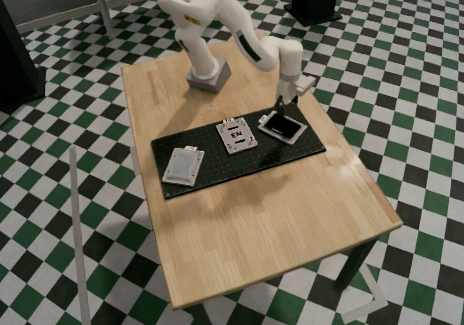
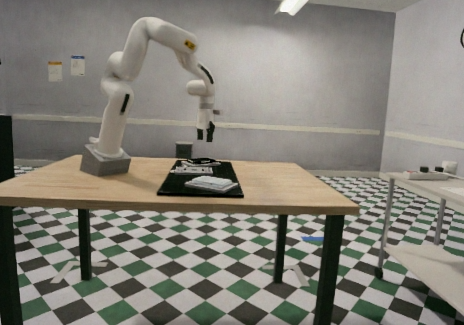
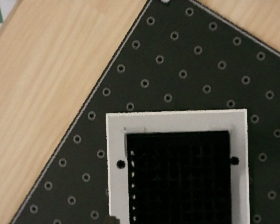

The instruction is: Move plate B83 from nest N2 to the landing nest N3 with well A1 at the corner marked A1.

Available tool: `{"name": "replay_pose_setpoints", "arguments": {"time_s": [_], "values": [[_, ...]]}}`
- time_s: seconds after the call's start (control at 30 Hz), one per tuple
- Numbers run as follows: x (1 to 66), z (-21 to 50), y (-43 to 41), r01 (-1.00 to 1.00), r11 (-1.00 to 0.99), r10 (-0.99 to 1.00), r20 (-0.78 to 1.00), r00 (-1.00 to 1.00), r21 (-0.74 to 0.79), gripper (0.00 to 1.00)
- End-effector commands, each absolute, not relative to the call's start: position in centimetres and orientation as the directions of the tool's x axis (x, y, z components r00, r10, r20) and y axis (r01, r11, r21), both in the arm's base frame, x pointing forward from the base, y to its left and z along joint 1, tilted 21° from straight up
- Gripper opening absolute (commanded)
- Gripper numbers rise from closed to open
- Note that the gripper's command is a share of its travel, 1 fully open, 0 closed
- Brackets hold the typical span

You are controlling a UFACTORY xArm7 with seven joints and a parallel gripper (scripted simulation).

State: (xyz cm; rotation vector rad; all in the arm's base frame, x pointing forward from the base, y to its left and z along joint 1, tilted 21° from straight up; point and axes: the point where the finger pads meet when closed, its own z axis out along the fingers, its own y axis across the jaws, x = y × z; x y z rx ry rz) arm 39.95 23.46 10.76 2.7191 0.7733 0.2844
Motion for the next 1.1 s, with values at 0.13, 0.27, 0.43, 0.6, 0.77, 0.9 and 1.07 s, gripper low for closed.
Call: {"name": "replay_pose_setpoints", "arguments": {"time_s": [0.13, 0.27, 0.43, 0.6, 0.77, 0.9, 1.07], "values": [[38.6, 10.7, 22.8, 0.510, -0.785, 0.571, 0.094, 0.815, 0.351, 1.00], [38.6, 10.7, 22.8, 0.510, -0.785, 0.571, 0.094, 0.815, 0.351, 1.00], [38.6, 10.7, 22.8, 0.510, -0.785, 0.571, 0.094, 0.815, 0.351, 1.00], [38.6, 10.7, 22.8, 0.510, -0.785, 0.571, 0.094, 0.815, 0.350, 1.00], [38.8, 9.9, 22.6, 0.510, -0.785, 0.571, 0.094, 0.815, 0.351, 1.00], [38.9, 9.6, 22.5, 0.510, -0.785, 0.571, 0.094, 0.815, 0.351, 1.00], [39.2, 8.9, 22.3, 0.510, -0.785, 0.571, 0.094, 0.815, 0.351, 1.00]]}}
